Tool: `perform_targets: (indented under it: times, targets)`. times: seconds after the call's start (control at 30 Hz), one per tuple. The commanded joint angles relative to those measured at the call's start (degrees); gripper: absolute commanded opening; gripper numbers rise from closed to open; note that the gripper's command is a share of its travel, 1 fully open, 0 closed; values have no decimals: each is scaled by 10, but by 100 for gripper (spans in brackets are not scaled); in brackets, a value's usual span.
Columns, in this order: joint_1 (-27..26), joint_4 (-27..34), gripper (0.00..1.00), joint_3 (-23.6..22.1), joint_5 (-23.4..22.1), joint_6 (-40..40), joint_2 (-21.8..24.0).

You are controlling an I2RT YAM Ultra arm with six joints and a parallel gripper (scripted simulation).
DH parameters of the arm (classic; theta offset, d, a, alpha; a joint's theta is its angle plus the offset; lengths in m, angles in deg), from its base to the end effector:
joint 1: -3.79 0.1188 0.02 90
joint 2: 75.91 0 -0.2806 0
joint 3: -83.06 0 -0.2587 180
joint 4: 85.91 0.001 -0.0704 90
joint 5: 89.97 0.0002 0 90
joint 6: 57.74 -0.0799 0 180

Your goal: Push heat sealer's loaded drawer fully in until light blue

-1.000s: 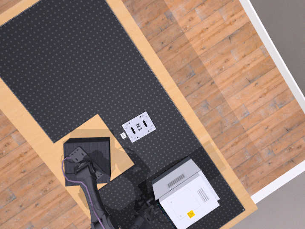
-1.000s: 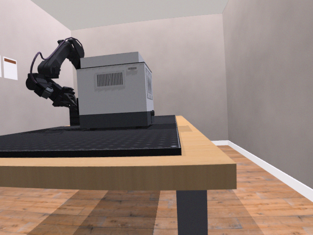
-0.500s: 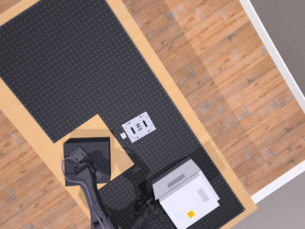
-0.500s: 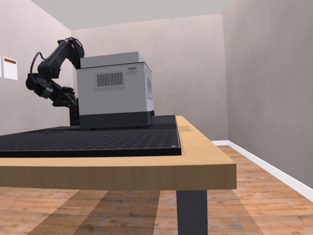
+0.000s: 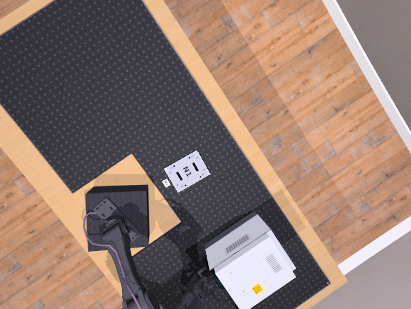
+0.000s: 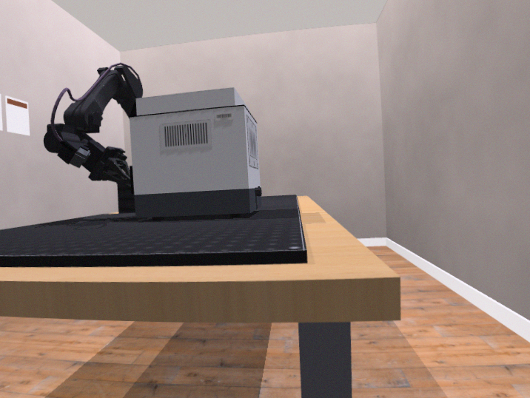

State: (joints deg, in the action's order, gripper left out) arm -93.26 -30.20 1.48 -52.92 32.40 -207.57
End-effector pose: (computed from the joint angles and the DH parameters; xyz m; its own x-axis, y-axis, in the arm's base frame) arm 0.0121 -0.4296 0.0681 0.1212 0.9924 -0.0203 0.6000 -0.0570 0.7979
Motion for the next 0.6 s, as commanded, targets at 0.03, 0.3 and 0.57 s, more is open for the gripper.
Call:
perform_targets:
  times: [0.03,0.3,0.57]
  targets:
    - [9,-16,0,-12,-4,-9,20]
    - [12,-20,0,-13,-3,-14,21]
    - [14,-23,0,-14,-2,-17,22]
